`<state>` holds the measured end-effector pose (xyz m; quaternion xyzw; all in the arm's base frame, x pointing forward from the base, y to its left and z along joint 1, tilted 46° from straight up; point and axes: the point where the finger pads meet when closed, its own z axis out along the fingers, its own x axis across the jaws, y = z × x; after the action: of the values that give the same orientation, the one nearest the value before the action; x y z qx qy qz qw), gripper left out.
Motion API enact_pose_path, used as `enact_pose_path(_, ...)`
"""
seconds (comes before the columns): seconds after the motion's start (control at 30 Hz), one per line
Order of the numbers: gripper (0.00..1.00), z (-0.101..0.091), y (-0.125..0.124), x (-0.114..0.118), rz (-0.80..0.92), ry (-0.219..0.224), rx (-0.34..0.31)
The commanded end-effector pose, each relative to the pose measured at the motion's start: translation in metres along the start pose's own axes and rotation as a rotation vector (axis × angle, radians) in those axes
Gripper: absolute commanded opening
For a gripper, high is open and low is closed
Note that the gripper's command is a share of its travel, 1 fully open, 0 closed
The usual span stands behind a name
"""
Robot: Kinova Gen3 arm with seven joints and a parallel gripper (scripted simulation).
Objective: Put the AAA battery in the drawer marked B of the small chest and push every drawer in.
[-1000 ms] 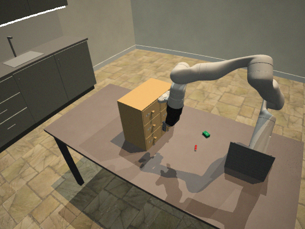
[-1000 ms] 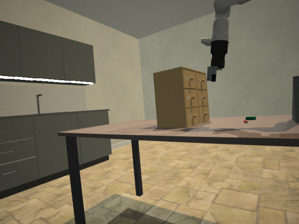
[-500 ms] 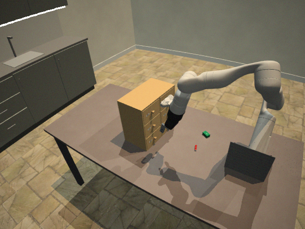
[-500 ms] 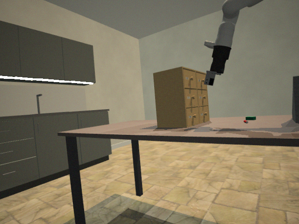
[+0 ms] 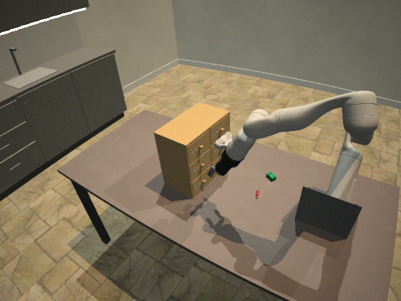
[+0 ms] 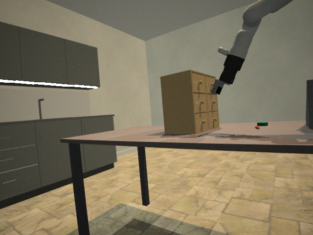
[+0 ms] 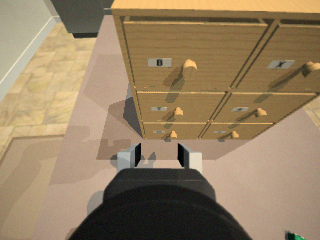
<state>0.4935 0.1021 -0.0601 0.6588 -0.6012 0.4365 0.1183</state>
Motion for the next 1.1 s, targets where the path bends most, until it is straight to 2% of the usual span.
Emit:
enact_pose_path(0.0,1.00,0.004,0.002,-0.001,-0.006,-0.002,0.039)
enact_pose_path(0.4,1.00,0.024,-0.001,-0.001,-0.005,-0.002,0.184)
enact_pose_path(0.47,1.00,0.024,-0.001,-0.001,-0.005,-0.002,0.184)
enact_pose_path(0.9,1.00,0.040,-0.003,-0.001,-0.006,-0.002,0.298)
enact_pose_path(1.07,1.00,0.043,-0.004,-0.001,-0.006,-0.002,0.317)
